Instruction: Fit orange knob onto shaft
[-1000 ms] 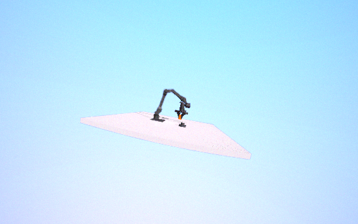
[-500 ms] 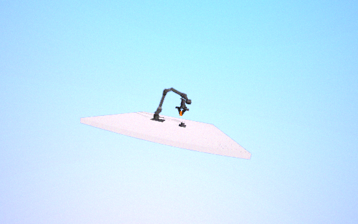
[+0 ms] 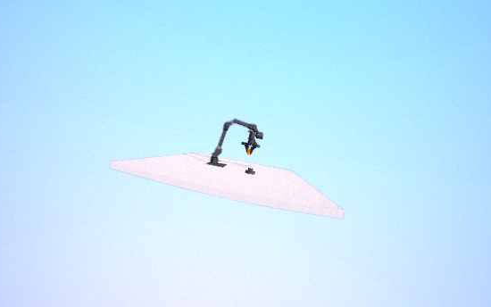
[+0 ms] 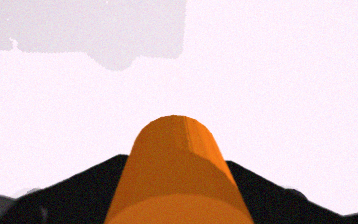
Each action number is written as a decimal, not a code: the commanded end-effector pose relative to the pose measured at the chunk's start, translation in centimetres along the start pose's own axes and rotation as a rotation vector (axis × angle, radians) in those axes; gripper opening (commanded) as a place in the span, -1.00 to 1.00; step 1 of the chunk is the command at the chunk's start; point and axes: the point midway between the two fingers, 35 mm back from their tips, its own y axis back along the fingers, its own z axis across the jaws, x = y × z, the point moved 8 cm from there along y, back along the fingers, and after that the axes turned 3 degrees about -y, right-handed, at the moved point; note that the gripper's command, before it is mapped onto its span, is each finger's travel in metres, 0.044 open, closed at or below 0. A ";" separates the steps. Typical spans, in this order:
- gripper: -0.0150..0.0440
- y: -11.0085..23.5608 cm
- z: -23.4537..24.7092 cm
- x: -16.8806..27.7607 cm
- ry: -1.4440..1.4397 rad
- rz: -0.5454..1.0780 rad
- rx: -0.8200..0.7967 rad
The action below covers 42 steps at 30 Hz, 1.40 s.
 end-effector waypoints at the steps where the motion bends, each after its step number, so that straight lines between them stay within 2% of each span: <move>1: -0.49 0.0 -0.4 0.2 -0.005 -0.002 -0.004; 42: -0.49 -2.8 -9.6 6.6 -0.045 -0.006 -0.002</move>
